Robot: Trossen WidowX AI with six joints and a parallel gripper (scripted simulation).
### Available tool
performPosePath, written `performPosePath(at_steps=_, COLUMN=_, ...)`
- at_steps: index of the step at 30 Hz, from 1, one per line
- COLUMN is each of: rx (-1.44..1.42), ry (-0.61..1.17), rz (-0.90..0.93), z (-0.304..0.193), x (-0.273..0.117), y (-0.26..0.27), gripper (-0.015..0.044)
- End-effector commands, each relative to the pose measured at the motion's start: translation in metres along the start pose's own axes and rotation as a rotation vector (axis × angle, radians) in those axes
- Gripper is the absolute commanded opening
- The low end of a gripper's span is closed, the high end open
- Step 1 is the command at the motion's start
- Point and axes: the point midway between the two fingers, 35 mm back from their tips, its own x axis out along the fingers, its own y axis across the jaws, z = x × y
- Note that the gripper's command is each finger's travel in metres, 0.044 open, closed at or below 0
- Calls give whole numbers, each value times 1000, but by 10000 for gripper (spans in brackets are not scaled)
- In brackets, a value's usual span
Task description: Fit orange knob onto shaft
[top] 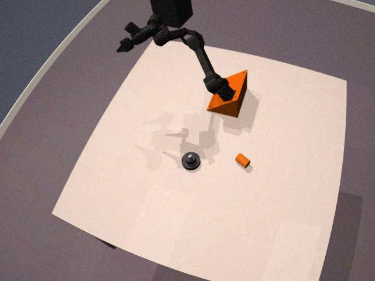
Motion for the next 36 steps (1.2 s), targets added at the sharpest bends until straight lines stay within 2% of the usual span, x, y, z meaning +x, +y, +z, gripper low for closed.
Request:
performPosePath(at_steps=1, rx=-12, ry=-3, rz=6, z=-1, x=0, y=4, gripper=426)
performPosePath(at_steps=5, rx=-218, ry=-48, rz=134, z=-20, x=-6, y=84, gripper=440)
performPosePath(at_steps=11, rx=-396, ry=-110, rz=310, z=-54, x=-22, y=162, gripper=440)
performPosePath(at_steps=20, rx=-750, ry=-98, rz=606, z=-157, x=-68, y=273, gripper=440)
performPosePath(at_steps=28, rx=-1015, ry=-28, rz=874, z=-269, x=-128, y=326, gripper=440)
performPosePath(at_steps=36, rx=-1353, ry=109, rz=1094, z=-393, x=-186, y=329, gripper=440)
